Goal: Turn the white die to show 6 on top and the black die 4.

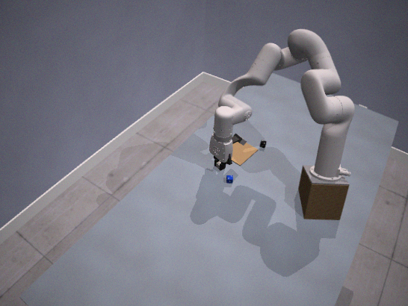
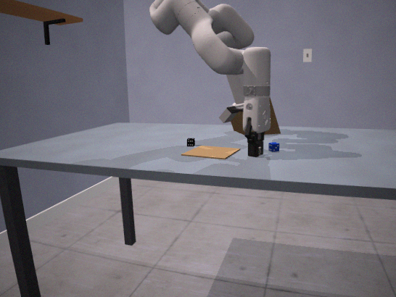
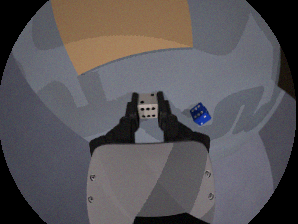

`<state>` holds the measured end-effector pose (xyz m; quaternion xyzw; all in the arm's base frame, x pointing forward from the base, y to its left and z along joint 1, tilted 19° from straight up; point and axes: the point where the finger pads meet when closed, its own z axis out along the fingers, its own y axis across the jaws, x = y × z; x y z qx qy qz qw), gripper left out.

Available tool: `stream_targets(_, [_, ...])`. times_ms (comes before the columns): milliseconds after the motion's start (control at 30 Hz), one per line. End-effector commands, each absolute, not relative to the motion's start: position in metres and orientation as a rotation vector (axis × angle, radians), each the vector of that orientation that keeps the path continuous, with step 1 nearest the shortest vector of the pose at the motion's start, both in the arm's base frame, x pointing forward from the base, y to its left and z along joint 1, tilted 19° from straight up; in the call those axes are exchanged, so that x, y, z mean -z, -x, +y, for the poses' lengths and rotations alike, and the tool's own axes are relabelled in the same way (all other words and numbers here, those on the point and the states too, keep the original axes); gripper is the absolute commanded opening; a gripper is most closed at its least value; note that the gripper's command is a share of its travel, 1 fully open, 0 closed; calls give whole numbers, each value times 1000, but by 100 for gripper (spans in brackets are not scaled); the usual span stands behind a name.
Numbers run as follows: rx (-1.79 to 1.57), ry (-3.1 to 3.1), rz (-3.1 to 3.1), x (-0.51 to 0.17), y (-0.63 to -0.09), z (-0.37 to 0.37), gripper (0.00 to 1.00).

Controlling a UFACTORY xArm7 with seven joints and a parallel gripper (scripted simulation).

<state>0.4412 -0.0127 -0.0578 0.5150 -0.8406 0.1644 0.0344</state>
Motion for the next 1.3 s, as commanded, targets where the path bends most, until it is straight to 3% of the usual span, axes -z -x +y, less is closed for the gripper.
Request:
stream_targets(0, [-508, -1587, -2586, 55, -442, -11, 21])
stream_targets(600, [-508, -1587, -2586, -32, -431, 18, 21])
stream_targets(1067, [-508, -1587, -2585, -38, -431, 19, 21])
stream_targets(1267, [-486, -1682, -2518, -60, -435, -38, 21])
